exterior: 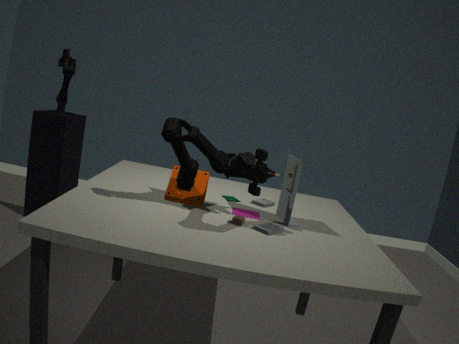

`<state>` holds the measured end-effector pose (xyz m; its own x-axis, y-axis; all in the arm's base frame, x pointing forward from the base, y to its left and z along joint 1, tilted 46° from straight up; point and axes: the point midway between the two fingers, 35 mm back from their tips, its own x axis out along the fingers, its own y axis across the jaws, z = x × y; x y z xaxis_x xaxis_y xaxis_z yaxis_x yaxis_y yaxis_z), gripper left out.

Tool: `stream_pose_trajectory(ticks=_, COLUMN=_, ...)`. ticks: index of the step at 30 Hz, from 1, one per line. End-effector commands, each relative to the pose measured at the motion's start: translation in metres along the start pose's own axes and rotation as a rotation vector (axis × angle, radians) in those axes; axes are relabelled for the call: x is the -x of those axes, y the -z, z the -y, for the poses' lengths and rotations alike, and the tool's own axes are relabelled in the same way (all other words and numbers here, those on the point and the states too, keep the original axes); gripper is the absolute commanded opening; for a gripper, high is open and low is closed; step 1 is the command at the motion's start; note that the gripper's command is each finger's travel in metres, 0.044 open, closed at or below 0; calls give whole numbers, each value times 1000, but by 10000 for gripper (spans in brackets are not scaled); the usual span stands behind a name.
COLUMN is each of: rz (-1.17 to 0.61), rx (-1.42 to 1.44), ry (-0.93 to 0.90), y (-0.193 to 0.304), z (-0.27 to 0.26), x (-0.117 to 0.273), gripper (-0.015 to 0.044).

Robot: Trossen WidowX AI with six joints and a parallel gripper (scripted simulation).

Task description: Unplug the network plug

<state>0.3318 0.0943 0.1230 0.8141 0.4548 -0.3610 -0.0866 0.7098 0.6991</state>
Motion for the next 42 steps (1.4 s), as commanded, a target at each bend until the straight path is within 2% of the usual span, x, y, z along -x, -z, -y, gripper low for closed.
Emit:
stream_pose_trajectory(ticks=1, rz=-3, rx=4, ry=-1, y=2, z=0, x=3, gripper=0)
stream_pose_trajectory(ticks=28, rz=-4, rx=-2, ry=2, y=16, z=-59, x=21, gripper=0)
stream_pose_trajectory(ticks=42, rz=31, rx=-220, ry=354, y=45, z=-1, x=4, gripper=0)
